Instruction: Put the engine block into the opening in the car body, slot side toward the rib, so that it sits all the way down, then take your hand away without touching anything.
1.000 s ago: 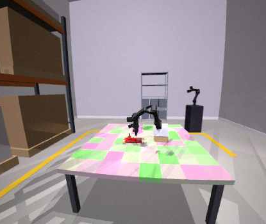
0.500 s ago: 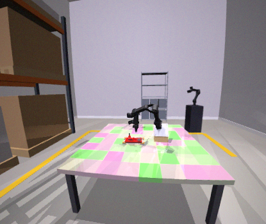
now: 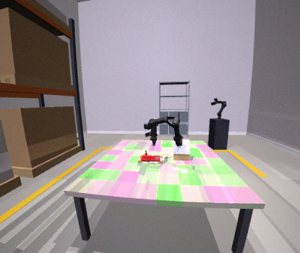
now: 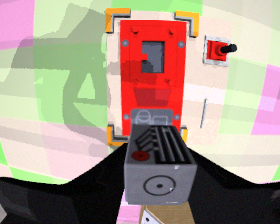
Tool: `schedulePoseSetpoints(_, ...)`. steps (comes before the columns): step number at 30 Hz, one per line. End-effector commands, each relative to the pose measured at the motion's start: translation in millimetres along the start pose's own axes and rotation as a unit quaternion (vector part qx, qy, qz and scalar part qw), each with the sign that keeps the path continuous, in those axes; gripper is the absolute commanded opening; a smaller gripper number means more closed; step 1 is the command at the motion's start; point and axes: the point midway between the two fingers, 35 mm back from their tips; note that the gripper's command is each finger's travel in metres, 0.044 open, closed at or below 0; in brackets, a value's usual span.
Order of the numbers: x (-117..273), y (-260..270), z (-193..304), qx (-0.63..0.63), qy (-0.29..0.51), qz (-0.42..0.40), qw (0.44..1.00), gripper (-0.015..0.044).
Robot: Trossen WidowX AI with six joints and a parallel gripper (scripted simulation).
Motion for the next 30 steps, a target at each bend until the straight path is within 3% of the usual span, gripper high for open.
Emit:
schedulePoseSetpoints(1,-5,-1,-1,0.000,0.001,0.002,1.000,0.0000)
schedulePoseSetpoints(11,-48,0,-9,0.000,0.001,0.000,1.000,0.0000)
schedulePoseSetpoints(19,-46,-1,-7,0.000,-0.020,0.002,1.000,0.0000)
schedulePoseSetpoints(30,-50,-2,2,-0.002,-0.161,0.017,0.987,0.0000)
Point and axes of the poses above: the point midway between the two fingers, 35 mm back from their tips, its own x axis back along the fingers, its own y axis across the jaws, z = x × y, and after that the axes turned 3 degrees about x, right-handed
